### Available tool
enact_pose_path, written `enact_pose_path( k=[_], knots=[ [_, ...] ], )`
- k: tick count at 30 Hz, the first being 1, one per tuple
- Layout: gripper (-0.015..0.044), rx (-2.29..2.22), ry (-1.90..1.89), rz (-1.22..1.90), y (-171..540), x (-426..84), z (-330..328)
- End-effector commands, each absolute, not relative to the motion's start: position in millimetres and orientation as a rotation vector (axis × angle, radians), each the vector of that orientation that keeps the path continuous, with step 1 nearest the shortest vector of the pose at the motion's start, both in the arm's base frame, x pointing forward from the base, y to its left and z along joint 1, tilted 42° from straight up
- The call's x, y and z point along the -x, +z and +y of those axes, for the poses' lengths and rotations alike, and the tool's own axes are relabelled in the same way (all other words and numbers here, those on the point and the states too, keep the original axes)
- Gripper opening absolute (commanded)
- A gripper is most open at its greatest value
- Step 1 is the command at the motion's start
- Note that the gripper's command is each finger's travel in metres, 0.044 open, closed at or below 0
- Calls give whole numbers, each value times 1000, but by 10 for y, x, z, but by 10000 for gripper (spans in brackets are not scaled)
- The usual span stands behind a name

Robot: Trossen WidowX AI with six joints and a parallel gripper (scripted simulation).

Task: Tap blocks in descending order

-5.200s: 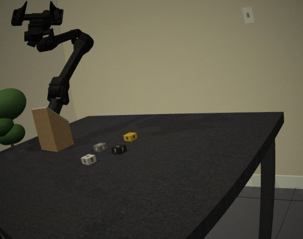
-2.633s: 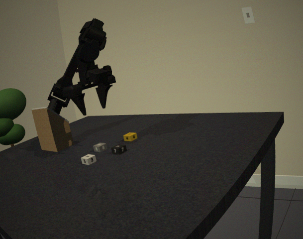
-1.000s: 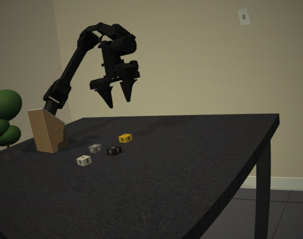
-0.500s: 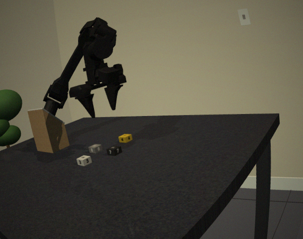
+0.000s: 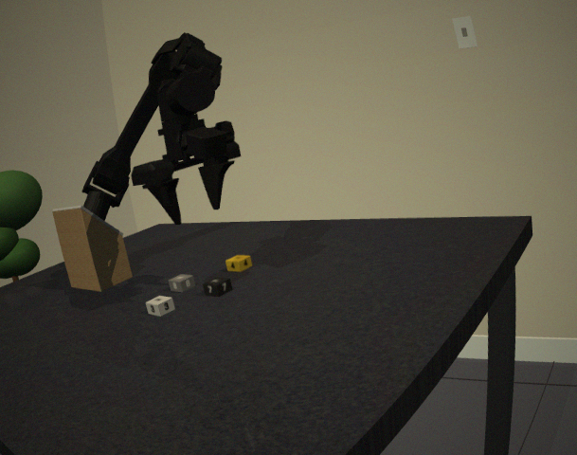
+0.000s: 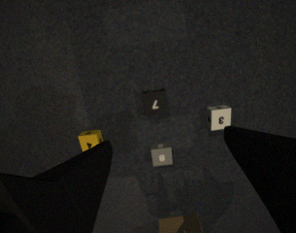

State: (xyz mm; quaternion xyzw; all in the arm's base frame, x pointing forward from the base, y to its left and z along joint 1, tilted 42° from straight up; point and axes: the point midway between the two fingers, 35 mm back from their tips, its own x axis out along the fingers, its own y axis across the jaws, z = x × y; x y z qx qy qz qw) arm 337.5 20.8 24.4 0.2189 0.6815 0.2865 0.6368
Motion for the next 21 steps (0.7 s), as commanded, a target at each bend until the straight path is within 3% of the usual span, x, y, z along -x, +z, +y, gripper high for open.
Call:
enact_pose_path(
  k=[1,8,12,21],
  knots=[
    [400,-494,655,1557,256,-3314,199],
    [400,-496,654,1561,351,-2624,213],
    [400,-496,654,1561,354,-2556,219],
    [164,-498,657,1560,-245,-2474,760]
  ],
)
